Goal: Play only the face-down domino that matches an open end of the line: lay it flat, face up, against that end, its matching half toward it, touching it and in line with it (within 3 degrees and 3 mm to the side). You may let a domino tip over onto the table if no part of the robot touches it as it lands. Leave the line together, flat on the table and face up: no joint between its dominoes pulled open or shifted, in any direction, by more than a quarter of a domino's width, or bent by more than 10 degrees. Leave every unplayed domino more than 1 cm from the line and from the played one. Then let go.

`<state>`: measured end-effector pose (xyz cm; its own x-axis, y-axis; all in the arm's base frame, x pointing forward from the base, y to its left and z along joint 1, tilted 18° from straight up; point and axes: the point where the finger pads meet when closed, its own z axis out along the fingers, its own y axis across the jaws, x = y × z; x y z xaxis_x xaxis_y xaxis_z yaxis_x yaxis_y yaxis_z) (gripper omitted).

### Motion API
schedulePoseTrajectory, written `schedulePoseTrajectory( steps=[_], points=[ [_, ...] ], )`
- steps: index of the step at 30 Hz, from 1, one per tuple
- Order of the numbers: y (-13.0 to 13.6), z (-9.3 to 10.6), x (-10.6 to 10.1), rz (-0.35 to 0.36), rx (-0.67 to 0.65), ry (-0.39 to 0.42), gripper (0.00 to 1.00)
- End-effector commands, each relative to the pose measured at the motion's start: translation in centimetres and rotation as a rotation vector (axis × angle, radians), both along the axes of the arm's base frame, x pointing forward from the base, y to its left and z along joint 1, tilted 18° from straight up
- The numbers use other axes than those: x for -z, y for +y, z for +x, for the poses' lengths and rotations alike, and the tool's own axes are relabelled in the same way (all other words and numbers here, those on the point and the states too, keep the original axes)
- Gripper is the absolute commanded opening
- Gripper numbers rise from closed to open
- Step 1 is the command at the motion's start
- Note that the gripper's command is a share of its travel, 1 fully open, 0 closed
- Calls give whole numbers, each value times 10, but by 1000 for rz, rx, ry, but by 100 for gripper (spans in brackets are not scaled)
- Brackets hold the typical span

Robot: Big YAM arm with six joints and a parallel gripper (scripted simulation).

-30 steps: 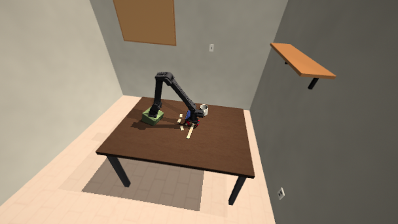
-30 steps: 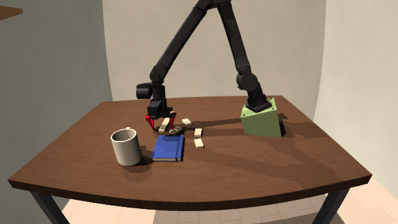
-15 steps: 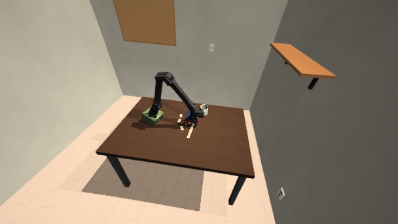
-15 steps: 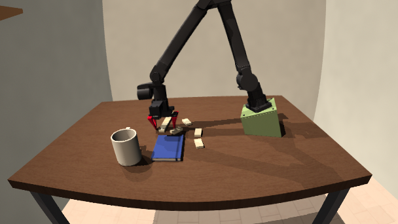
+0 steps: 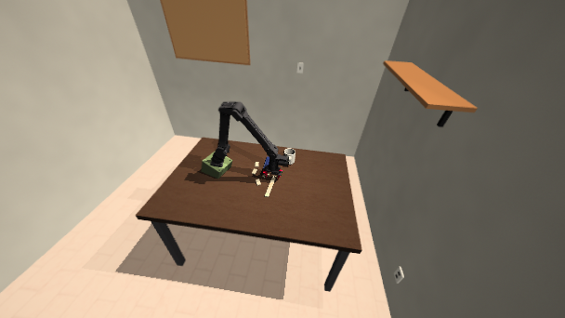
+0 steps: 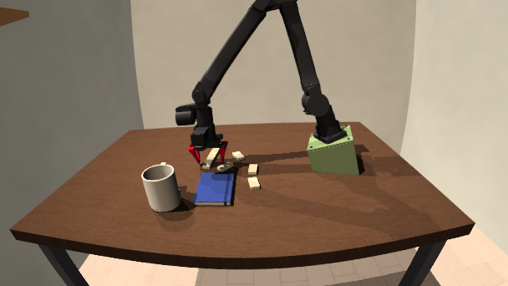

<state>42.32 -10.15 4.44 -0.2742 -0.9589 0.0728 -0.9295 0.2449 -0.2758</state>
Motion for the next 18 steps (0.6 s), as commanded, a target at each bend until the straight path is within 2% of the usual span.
schedulePoseTrajectory(
  steps=[1,5,6,15,18],
  points=[
    [-2,3,-20,-5,11,-44,93],
    [-2,3,-20,-5,11,-44,93],
    [0,3,-11,-4,1,-23,93],
    [-1,7,-36,-6,10,-63,93],
    [-1,7,-36,-6,10,-63,93]
  ],
)
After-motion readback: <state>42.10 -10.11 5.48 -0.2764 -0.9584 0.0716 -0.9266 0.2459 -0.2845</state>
